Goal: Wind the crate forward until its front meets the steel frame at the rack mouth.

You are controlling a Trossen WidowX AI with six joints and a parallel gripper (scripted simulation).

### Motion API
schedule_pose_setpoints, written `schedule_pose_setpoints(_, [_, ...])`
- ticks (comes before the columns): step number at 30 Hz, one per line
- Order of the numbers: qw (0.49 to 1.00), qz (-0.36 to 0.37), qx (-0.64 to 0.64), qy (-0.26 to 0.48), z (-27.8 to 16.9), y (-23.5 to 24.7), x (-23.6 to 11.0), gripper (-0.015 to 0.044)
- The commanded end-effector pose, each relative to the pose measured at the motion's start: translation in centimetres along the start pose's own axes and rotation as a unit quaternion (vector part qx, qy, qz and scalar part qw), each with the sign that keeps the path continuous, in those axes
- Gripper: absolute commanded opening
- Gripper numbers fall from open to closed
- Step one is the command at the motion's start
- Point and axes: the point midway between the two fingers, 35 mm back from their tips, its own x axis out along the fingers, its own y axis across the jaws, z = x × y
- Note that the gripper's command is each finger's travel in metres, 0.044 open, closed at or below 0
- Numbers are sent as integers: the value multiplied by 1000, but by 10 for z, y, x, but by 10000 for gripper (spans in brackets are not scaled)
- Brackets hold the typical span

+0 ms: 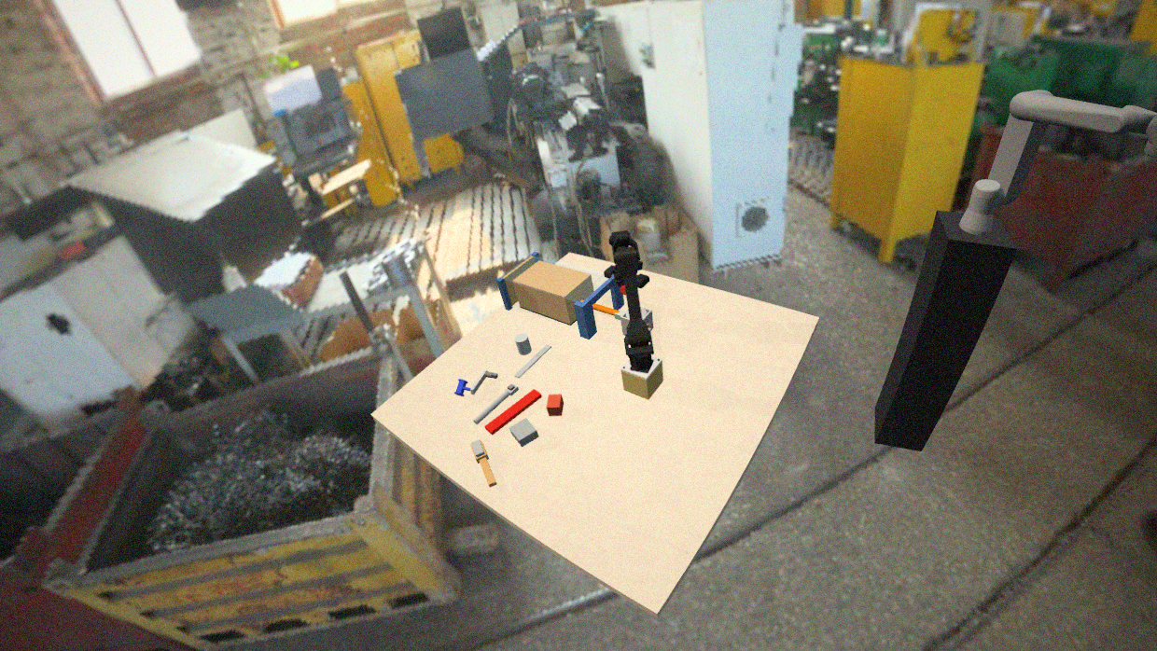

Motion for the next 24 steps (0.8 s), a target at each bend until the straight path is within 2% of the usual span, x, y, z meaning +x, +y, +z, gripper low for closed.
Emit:
schedule_pose_setpoints(1, [1000,6,-9,16,-17,10,2,0])
schedule_pose_setpoints(24, [1000,7,-9,18,-42,19,1,0])
